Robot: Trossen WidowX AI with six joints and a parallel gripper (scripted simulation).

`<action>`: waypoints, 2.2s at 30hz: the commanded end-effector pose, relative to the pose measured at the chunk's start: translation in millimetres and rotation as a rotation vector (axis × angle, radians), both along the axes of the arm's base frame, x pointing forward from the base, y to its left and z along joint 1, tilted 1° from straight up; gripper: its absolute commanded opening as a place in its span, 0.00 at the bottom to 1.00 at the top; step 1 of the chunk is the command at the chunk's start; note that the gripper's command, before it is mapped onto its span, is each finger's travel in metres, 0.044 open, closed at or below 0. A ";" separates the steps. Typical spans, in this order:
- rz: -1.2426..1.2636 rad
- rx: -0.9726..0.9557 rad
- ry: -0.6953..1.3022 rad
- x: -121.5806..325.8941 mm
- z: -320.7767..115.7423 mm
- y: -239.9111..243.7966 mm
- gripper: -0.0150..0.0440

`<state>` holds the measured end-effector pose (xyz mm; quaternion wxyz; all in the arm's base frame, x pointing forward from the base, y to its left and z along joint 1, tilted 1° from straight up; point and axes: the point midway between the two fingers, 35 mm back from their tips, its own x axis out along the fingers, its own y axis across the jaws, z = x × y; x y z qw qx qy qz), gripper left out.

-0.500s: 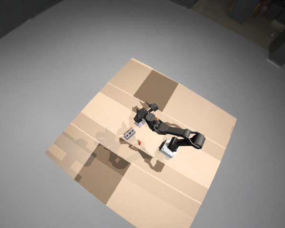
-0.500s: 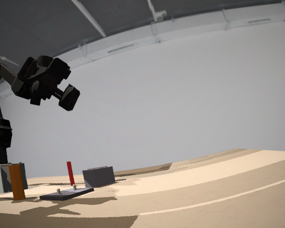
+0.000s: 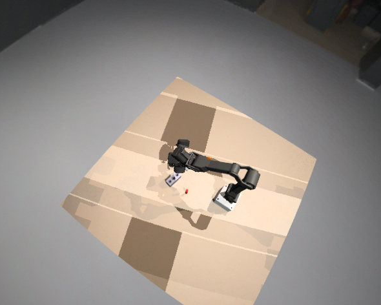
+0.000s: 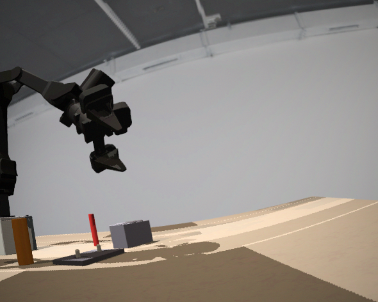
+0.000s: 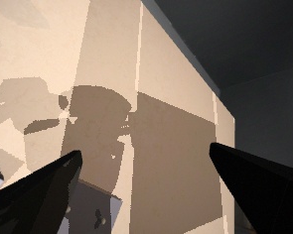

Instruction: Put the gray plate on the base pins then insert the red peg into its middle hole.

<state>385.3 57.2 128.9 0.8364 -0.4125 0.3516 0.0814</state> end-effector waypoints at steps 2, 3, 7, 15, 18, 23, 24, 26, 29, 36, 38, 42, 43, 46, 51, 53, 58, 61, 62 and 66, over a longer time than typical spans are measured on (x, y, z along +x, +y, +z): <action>0.373 -0.125 0.447 -12.6 -37.4 49.9 1.00; 0.432 -0.136 0.516 -17.6 -42.0 56.8 1.00; 0.653 -0.153 0.775 -42.2 -53.7 83.3 1.00; 0.690 -0.152 0.818 -47.6 -54.7 89.1 1.00; 0.690 -0.151 0.818 -48.9 -54.7 90.6 1.00; 0.690 -0.151 0.818 -47.6 -78.7 90.9 1.00; 0.690 -0.151 0.818 -47.5 -87.0 90.9 1.00; 0.690 -0.151 0.818 -47.5 -89.8 90.8 1.00; 0.690 -0.151 0.818 -47.4 -91.7 90.8 1.00; 0.689 -0.151 0.818 -46.8 -106.1 90.7 1.00; 0.689 -0.150 0.819 -46.6 -108.2 90.7 1.00; 0.687 -0.148 0.820 -46.3 -114.5 90.9 1.00; 0.687 -0.148 0.820 -46.2 -116.2 90.9 1.00; 0.686 -0.147 0.820 -45.9 -121.1 91.0 1.00; 0.685 -0.146 0.821 -45.5 -129.2 91.1 1.00; 0.685 -0.145 0.821 -45.4 -132.4 91.1 1.00; 0.686 -0.147 0.821 -44.9 -140.6 90.9 1.00; 0.687 -0.148 0.820 -44.7 -145.5 90.8 1.00; 0.687 -0.148 0.820 -44.7 -147.1 90.8 1.00; 0.688 -0.149 0.819 -44.5 -153.6 90.6 1.00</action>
